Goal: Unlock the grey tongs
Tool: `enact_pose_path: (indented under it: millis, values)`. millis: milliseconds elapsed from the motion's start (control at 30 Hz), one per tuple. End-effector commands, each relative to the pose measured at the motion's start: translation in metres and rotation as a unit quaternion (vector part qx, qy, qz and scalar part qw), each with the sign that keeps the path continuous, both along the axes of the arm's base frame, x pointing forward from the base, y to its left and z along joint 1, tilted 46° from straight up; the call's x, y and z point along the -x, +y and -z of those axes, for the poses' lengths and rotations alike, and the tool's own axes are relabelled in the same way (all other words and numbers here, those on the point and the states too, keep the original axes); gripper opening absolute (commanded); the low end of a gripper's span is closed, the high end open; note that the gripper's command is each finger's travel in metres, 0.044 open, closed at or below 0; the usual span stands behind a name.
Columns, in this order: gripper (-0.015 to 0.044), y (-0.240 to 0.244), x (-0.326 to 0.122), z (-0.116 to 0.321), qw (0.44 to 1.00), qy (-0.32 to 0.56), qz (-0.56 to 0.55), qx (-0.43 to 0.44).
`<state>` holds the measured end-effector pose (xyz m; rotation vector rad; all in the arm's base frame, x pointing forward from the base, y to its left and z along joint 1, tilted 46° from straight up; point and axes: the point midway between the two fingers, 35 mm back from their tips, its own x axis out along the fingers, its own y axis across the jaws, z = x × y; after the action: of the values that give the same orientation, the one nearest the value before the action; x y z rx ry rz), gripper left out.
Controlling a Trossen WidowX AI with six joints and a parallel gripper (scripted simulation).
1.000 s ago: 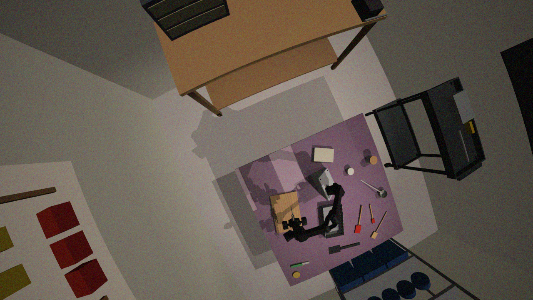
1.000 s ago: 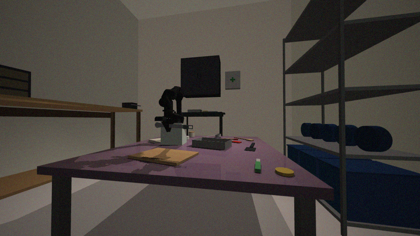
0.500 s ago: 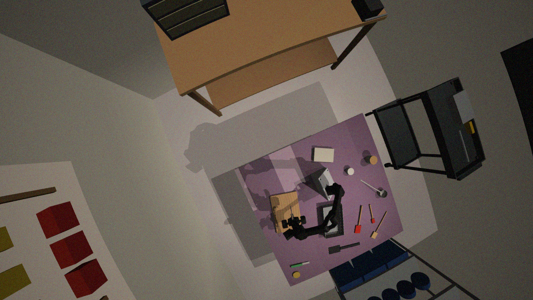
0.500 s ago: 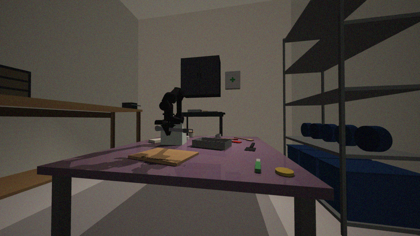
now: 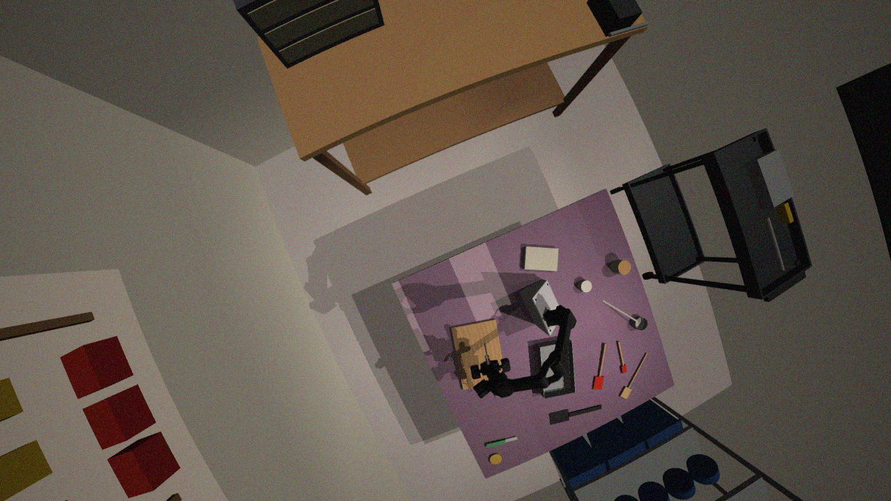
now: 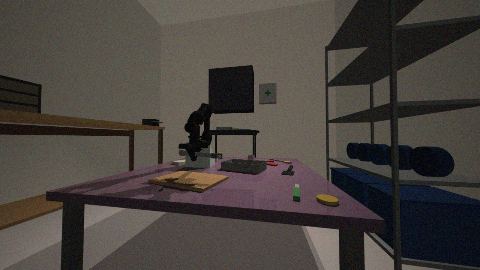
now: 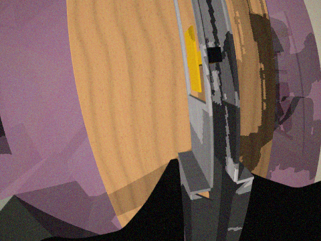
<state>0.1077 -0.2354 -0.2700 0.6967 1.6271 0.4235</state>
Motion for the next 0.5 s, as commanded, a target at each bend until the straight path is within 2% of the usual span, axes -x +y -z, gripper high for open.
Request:
enact_pose_path:
  millis: [0,467]
  values:
    - [-0.0150,0.006,0.000,0.005,1.000,0.000,0.004,0.003]
    - [-0.0150,0.024,0.002,0.021,1.000,-0.002,0.005,0.013]
